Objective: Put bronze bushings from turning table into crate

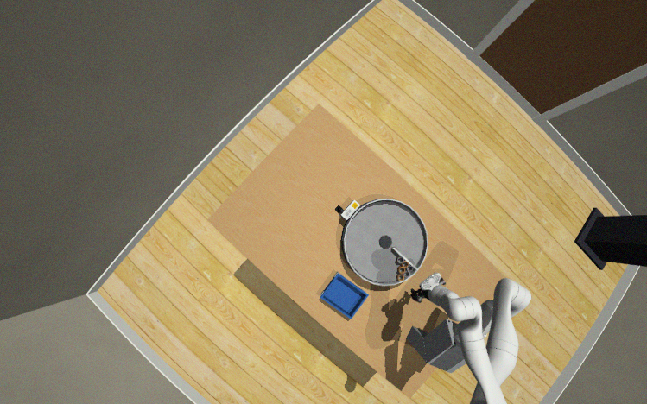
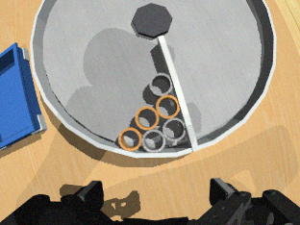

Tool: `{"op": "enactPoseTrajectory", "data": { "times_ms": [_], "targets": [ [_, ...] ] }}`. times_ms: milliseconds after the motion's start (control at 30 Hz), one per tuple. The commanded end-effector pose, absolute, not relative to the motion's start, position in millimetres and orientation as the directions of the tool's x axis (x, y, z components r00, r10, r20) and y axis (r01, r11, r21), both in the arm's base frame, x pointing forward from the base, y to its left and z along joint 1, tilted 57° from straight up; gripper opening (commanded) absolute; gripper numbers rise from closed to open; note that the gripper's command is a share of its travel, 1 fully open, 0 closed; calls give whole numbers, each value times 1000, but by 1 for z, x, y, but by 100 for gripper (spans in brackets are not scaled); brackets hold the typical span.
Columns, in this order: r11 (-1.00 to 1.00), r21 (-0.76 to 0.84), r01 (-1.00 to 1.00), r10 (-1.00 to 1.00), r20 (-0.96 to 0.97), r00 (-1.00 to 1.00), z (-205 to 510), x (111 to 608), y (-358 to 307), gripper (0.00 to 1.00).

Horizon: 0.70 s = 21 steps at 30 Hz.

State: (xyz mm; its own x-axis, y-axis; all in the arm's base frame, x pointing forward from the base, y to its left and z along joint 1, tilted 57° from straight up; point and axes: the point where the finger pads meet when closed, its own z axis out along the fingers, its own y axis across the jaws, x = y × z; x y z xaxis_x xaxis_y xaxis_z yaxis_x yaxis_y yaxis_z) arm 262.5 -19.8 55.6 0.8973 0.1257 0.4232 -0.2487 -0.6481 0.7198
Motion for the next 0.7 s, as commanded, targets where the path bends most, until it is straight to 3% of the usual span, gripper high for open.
{"op": "enactPoseTrajectory", "data": {
  "times_ms": [0,233,267,400,667],
  "targets": [
    [-649,719,-248,126,423,897,56,263,-19,100],
    [-649,719,-248,126,423,897,56,263,-19,100],
    [-642,739,-205,157,389,908,55,264,-20,16],
    [-601,799,-30,275,242,930,51,268,-20,16],
    [-601,799,-30,275,242,930,51,268,-20,16]
  ]
}}
